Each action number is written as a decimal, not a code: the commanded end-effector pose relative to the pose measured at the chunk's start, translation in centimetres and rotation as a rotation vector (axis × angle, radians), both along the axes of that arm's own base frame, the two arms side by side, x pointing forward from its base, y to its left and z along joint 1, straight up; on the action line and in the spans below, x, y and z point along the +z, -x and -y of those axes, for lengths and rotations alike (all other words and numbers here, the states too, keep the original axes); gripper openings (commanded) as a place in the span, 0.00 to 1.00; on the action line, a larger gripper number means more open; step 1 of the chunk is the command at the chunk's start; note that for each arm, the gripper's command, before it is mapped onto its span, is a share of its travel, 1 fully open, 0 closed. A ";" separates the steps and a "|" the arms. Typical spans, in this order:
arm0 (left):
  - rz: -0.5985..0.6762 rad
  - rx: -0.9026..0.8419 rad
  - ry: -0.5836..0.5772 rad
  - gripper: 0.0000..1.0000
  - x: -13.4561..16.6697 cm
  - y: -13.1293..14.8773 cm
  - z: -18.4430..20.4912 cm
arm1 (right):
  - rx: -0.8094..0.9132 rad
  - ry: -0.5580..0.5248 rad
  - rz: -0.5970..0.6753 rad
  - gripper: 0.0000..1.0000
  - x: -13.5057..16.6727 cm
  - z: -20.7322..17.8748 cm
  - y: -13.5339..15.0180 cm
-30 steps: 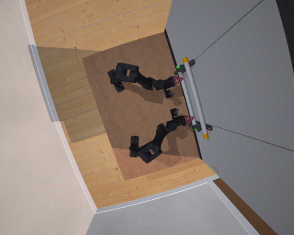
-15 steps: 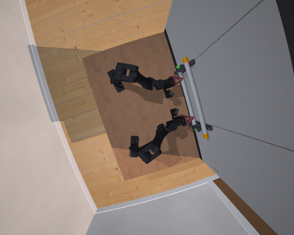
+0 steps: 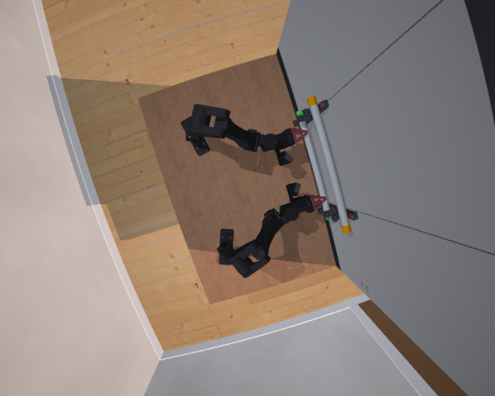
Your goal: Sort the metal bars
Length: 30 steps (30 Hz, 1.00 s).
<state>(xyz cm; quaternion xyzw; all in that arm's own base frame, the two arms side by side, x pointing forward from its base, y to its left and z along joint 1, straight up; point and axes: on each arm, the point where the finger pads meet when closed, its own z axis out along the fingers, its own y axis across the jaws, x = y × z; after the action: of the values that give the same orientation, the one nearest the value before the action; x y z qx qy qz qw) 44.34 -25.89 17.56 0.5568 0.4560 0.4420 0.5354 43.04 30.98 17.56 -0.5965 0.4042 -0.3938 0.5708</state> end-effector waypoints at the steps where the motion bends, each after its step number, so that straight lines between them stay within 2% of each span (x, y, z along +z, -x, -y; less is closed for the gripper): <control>1: 0.035 0.008 0.011 0.00 2.6 -0.3 0.0 | -0.008 -0.021 0.033 0.00 2.6 0.1 -0.3; 30: 0.035 0.008 0.011 0.00 5.1 -0.3 0.0 | -0.008 -0.021 0.033 0.00 5.1 0.1 -0.2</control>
<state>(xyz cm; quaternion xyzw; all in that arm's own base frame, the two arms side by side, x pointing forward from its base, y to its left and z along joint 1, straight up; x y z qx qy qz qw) 44.06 -25.83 17.62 0.5780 0.4679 0.4259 0.5154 42.72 30.86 17.61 -0.6185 0.4150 -0.3786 0.5495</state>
